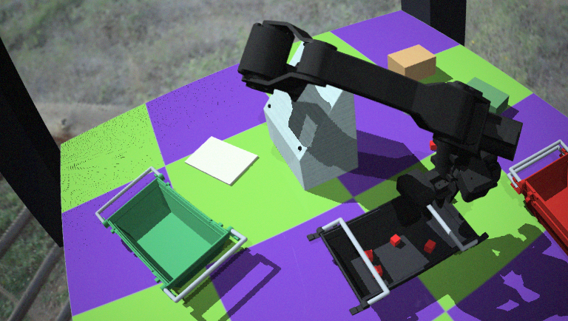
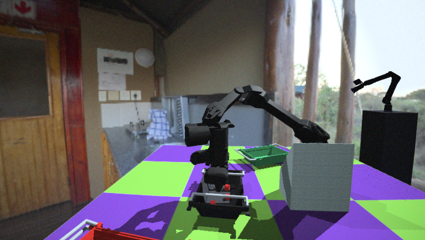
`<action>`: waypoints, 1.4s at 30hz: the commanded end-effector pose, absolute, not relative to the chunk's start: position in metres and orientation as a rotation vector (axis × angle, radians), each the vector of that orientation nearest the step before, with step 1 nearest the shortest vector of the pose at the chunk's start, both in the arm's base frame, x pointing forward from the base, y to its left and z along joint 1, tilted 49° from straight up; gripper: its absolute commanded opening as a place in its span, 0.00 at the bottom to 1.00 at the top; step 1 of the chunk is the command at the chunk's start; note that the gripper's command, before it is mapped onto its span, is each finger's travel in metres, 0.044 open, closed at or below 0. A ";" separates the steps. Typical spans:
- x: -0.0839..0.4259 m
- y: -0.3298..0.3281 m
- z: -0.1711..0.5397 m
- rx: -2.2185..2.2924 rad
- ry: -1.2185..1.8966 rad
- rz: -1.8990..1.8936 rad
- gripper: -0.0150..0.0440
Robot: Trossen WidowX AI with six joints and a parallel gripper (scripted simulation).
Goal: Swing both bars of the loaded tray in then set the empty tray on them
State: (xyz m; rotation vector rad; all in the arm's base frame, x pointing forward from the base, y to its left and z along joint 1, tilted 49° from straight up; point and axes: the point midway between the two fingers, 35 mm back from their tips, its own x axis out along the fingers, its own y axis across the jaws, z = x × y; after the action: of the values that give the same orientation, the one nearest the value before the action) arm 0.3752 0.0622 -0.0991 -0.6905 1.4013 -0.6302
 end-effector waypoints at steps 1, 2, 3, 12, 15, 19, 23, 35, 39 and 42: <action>0.375 0.062 -0.100 -0.694 1.403 -0.629 0.40; 0.375 0.062 -0.100 -0.694 1.403 -0.629 0.40; 0.375 0.062 -0.100 -0.694 1.403 -0.629 0.40; 0.375 0.062 -0.100 -0.694 1.403 -0.629 0.26; 0.375 0.062 -0.100 -0.694 1.403 -0.629 0.25; 0.375 0.062 -0.100 -0.694 1.403 -0.629 0.25; 0.375 0.062 -0.099 -0.691 1.402 -0.630 0.25; 0.375 0.062 -0.099 -0.691 1.401 -0.630 0.25; 0.375 0.062 -0.099 -0.691 1.401 -0.630 0.25; 0.375 0.062 -0.099 -0.691 1.401 -0.630 0.25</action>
State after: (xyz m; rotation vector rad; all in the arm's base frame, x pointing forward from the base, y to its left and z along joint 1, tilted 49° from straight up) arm 0.3751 0.0625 -0.0992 -0.6912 1.4011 -0.6296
